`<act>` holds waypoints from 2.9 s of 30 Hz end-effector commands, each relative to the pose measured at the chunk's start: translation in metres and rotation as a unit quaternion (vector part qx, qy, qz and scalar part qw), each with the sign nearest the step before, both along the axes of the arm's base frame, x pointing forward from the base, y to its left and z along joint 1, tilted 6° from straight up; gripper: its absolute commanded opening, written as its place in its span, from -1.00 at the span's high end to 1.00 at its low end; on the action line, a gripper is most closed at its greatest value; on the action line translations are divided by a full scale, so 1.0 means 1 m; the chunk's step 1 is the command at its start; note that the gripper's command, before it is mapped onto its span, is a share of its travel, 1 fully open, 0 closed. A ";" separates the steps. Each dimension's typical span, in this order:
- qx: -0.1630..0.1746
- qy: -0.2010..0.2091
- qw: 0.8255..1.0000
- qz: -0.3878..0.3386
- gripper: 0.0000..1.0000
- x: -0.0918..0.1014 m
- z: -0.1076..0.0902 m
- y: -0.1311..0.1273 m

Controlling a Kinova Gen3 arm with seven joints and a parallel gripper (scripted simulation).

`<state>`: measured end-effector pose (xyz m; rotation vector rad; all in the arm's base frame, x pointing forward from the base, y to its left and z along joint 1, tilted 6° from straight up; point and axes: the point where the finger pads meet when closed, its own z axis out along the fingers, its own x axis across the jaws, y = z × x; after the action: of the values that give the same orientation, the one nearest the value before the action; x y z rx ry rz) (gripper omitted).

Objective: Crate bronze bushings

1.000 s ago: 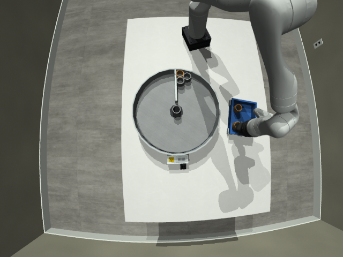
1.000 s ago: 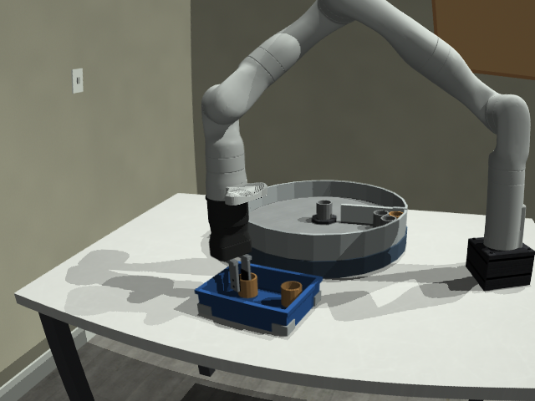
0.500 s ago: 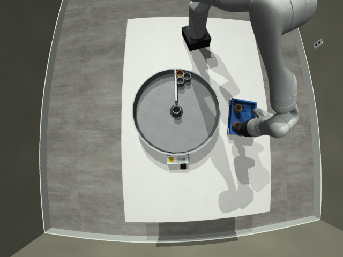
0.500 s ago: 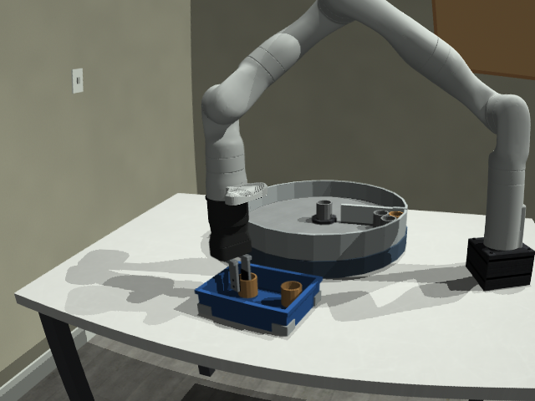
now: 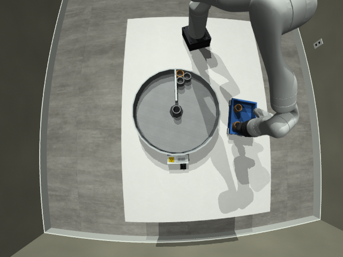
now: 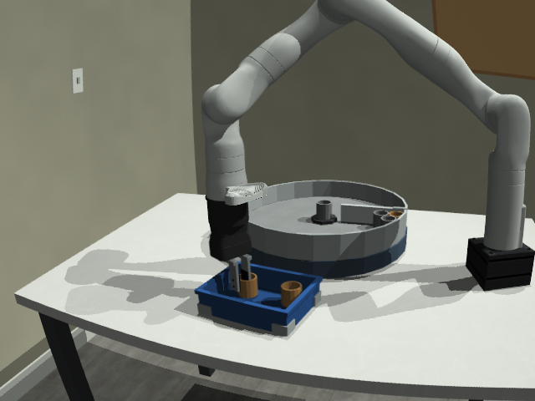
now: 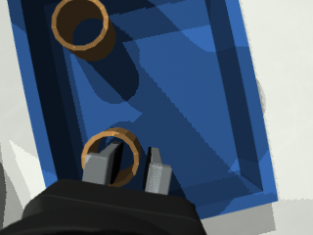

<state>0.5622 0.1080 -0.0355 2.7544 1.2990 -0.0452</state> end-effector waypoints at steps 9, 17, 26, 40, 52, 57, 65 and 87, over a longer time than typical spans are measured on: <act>0.000 -0.001 1.000 0.000 0.05 0.001 0.001 0.000; 0.000 -0.001 1.000 0.000 0.05 0.001 0.001 0.000; 0.000 -0.001 1.000 0.000 0.05 0.001 0.001 0.000; 0.000 -0.001 1.000 0.000 0.05 0.000 0.007 0.001; 0.000 -0.001 1.000 0.000 0.05 0.000 0.013 0.001; 0.000 -0.001 1.000 0.000 0.05 0.000 0.013 0.001; 0.000 -0.001 1.000 0.000 0.05 0.000 0.015 0.001; 0.000 -0.001 1.000 0.000 0.05 -0.001 0.024 0.002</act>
<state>0.5598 0.1092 -0.0144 2.7549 1.2995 -0.0495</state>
